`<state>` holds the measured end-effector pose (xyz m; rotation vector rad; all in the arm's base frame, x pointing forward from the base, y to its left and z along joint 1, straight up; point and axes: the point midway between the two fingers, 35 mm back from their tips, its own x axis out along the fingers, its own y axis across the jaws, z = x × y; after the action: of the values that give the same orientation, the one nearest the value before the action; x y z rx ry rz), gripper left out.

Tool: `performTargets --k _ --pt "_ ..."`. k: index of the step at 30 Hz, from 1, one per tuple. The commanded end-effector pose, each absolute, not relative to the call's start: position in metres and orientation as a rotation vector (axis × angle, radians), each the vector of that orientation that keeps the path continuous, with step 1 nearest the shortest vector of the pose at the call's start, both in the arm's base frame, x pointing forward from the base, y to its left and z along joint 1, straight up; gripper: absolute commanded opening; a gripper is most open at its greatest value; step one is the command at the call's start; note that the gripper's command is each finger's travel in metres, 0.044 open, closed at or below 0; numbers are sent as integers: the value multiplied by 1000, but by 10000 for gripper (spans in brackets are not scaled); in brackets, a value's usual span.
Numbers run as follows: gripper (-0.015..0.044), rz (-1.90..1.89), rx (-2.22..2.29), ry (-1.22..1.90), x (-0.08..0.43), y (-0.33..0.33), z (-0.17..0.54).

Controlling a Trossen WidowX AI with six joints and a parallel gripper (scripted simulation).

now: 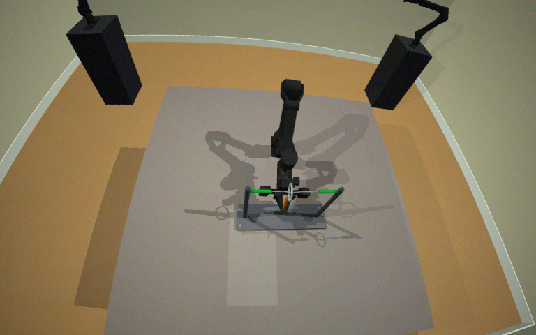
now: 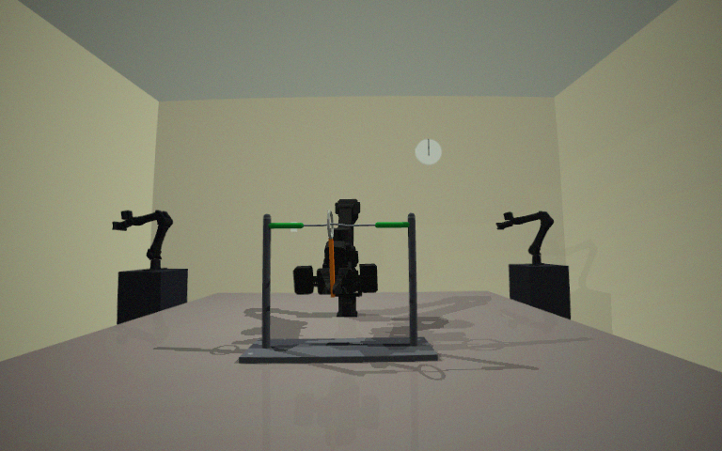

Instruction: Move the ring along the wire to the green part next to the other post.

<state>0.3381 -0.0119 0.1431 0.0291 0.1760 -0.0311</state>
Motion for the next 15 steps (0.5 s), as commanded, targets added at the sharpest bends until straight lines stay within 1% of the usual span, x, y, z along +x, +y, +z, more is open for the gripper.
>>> performTargets --k 1,7,15 --pt "-150 -2 2 186 337 -12 144" --pt "-150 64 -54 252 329 -12 145" --pt "-150 138 -112 258 327 -10 144"
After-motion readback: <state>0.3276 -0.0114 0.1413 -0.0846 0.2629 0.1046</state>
